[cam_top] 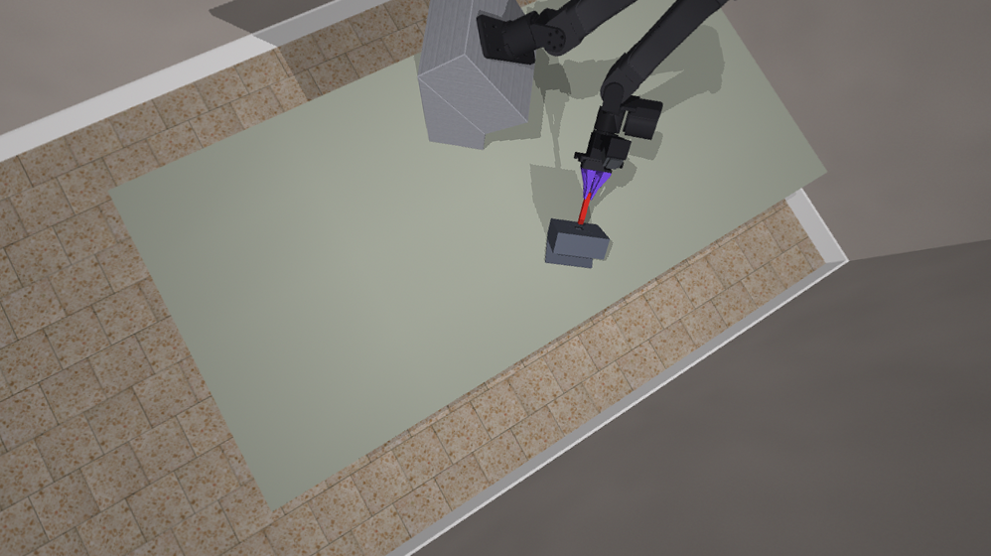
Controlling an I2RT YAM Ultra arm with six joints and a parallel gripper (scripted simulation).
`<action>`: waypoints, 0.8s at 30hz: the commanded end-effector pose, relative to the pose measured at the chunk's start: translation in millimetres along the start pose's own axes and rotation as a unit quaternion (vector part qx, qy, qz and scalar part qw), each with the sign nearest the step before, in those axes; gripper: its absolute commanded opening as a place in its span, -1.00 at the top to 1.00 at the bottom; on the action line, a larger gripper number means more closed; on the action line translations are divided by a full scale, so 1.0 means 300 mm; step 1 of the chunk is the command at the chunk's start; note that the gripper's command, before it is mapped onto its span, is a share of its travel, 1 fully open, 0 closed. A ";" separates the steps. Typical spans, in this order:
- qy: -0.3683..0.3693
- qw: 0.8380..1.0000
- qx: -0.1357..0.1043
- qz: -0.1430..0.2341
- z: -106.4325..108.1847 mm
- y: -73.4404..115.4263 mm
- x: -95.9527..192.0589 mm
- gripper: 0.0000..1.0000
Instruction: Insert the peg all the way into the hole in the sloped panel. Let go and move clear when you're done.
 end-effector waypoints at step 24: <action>-0.004 1.000 -0.004 -0.010 0.033 -0.019 -0.020 1.00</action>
Point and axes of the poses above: the point where the finger pads meet when closed, its own y axis back along the fingers, its own z axis across the jaws, x = y × z, the point moved 5 cm from there along y, back along the fingers, and after that the axes turned 13 degrees about -y, right-handed, at the moved point
